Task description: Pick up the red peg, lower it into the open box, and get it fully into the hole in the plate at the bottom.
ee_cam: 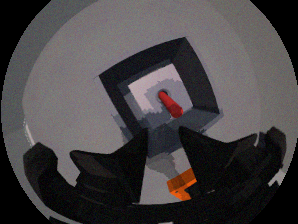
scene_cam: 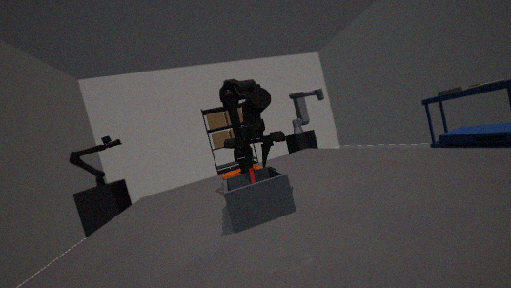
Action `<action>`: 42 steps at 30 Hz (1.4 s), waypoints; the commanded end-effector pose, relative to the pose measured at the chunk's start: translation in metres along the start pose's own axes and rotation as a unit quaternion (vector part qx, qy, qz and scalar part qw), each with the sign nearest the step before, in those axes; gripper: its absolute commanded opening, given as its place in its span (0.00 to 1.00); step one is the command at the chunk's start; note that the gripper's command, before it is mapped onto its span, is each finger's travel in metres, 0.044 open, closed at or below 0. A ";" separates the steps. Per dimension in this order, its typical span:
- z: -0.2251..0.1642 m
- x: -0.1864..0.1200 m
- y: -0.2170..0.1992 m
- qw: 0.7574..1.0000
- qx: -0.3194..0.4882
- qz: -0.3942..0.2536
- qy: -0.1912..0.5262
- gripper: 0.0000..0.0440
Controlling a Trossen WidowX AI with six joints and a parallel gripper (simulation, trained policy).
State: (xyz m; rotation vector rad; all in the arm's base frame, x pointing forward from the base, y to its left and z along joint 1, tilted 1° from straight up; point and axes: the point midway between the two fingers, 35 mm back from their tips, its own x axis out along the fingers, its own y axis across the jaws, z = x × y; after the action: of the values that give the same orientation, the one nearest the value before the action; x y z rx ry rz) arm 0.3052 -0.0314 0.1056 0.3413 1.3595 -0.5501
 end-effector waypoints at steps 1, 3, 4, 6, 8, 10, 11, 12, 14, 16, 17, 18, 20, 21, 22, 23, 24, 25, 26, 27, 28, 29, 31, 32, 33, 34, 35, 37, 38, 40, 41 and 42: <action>0.002 0.002 0.000 1.000 0.001 -0.001 0.000 0.42; 0.003 0.002 0.001 1.000 0.002 -0.002 0.000 0.43; 0.003 0.002 0.001 1.000 0.002 -0.002 0.000 0.43; 0.004 0.003 0.001 1.000 0.002 -0.002 0.000 0.43; 0.005 0.003 0.001 1.000 0.002 -0.003 -0.001 0.43; 0.006 0.003 0.001 1.000 0.002 -0.004 -0.001 0.43; 0.006 0.004 0.001 1.000 0.003 -0.004 -0.001 0.44; 0.007 0.004 0.001 1.000 0.003 -0.004 -0.001 0.44; 0.008 0.004 0.001 1.000 0.003 -0.005 -0.001 0.44; 0.009 0.005 0.001 1.000 0.003 -0.005 -0.002 0.44; 0.009 0.005 0.001 1.000 0.003 -0.005 -0.002 0.44; 0.010 0.005 0.001 1.000 0.003 -0.006 -0.002 0.44; 0.011 0.005 0.001 1.000 0.004 -0.006 -0.002 0.45; 0.012 0.005 0.001 1.000 0.004 -0.006 -0.002 0.45; 0.012 0.006 0.001 1.000 0.004 -0.007 -0.002 0.45; 0.013 0.006 0.001 1.000 0.004 -0.007 -0.003 0.45; 0.013 0.006 0.001 1.000 0.004 -0.007 -0.003 0.45; 0.014 0.006 0.001 1.000 0.004 -0.007 -0.003 0.46; 0.014 0.006 0.001 1.000 0.004 -0.008 -0.003 0.46; 0.015 0.006 0.001 1.000 0.005 -0.008 -0.003 0.46; 0.015 0.007 0.001 1.000 0.005 -0.008 -0.003 0.46; 0.016 0.007 0.001 1.000 0.005 -0.009 -0.003 0.46; 0.018 0.007 0.001 1.000 0.005 -0.009 -0.004 0.47; 0.018 0.007 0.001 1.000 0.005 -0.010 -0.004 0.47; 0.020 0.007 0.001 1.000 0.005 -0.010 -0.005 0.47; 0.022 0.006 0.000 1.000 0.005 -0.011 -0.006 0.46; 0.024 0.005 0.001 1.000 0.005 -0.012 -0.008 0.46; 0.031 0.005 0.002 1.000 0.007 -0.010 -0.012 0.49; 0.034 0.005 0.002 1.000 0.007 -0.010 -0.015 0.52; 0.042 0.005 0.003 1.000 0.009 -0.009 -0.019 0.60; 0.045 0.005 0.004 1.000 0.011 -0.009 -0.020 0.65; 0.049 0.005 0.004 1.000 0.013 -0.009 -0.022 0.70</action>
State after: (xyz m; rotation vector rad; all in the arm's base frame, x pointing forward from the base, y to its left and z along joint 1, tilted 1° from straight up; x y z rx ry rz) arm 0.3421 -0.0509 0.1100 0.3417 1.3201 -0.5812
